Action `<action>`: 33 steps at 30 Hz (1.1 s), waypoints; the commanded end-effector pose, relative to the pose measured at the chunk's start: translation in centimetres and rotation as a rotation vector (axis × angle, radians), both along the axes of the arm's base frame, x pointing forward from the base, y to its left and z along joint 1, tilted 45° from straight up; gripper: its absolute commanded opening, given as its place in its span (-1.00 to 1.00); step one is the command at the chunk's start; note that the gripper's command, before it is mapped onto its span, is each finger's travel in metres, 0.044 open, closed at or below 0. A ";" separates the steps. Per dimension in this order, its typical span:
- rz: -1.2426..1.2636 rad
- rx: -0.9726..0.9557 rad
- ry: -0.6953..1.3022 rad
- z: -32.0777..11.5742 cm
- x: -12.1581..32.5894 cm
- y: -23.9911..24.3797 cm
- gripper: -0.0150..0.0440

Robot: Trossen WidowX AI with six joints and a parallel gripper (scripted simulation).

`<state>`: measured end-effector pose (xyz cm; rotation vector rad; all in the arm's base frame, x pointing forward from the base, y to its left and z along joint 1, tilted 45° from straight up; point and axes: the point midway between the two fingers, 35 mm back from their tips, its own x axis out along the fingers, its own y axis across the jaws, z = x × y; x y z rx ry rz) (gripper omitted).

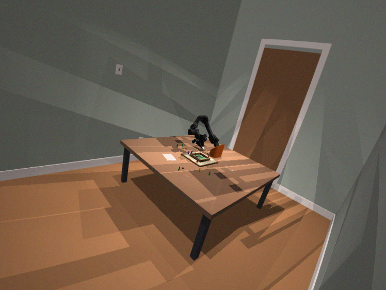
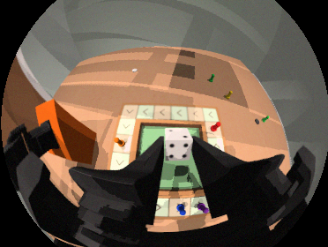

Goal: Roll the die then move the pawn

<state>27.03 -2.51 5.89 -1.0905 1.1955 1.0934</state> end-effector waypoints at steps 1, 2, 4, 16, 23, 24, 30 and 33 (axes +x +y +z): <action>0.000 0.001 0.000 0.2 0.0 0.2 0.31; -0.001 0.003 0.000 0.9 0.2 0.9 0.40; -0.004 0.008 0.001 2.6 0.3 2.6 0.58; -0.063 -0.670 0.157 -2.2 -0.1 0.9 1.00; -0.044 -0.830 0.123 -2.5 0.3 0.9 1.00; -0.044 -0.734 0.154 -2.7 -0.2 1.1 1.00; -0.377 -0.753 0.030 -3.4 2.9 1.4 0.56; -0.664 -0.755 -0.084 -4.3 5.4 1.6 0.29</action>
